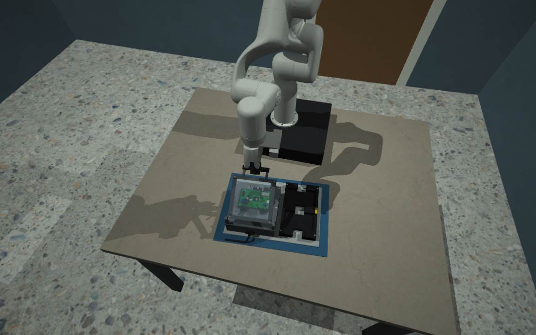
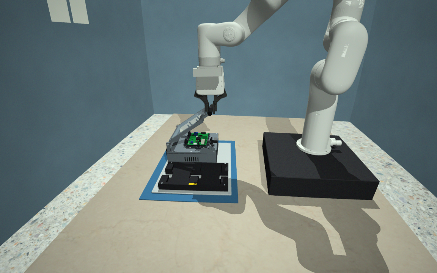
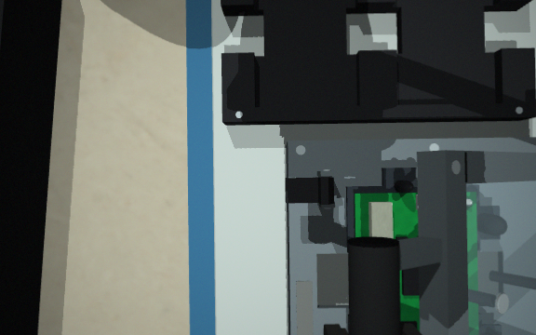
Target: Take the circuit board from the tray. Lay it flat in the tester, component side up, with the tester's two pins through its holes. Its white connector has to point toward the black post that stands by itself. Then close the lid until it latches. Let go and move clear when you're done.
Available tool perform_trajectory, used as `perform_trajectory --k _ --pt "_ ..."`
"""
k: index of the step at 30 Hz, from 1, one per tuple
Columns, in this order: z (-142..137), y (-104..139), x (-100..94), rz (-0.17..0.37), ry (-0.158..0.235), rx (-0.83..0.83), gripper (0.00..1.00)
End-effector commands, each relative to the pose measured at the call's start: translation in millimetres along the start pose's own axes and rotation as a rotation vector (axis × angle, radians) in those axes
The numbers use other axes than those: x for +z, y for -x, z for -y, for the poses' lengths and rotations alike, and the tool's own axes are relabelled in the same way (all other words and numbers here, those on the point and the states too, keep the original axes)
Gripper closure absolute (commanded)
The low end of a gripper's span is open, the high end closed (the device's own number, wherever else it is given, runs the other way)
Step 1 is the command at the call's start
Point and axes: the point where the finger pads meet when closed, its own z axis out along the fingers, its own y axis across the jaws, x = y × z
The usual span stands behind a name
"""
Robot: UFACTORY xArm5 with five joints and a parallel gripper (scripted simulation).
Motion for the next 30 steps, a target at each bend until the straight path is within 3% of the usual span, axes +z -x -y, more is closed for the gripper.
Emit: perform_trajectory --k 1,30 --pt "6 0 10.7 0.000 0.004 0.000 1.00" --pt "24 0 53.3 0.000 0.004 0.000 1.00"
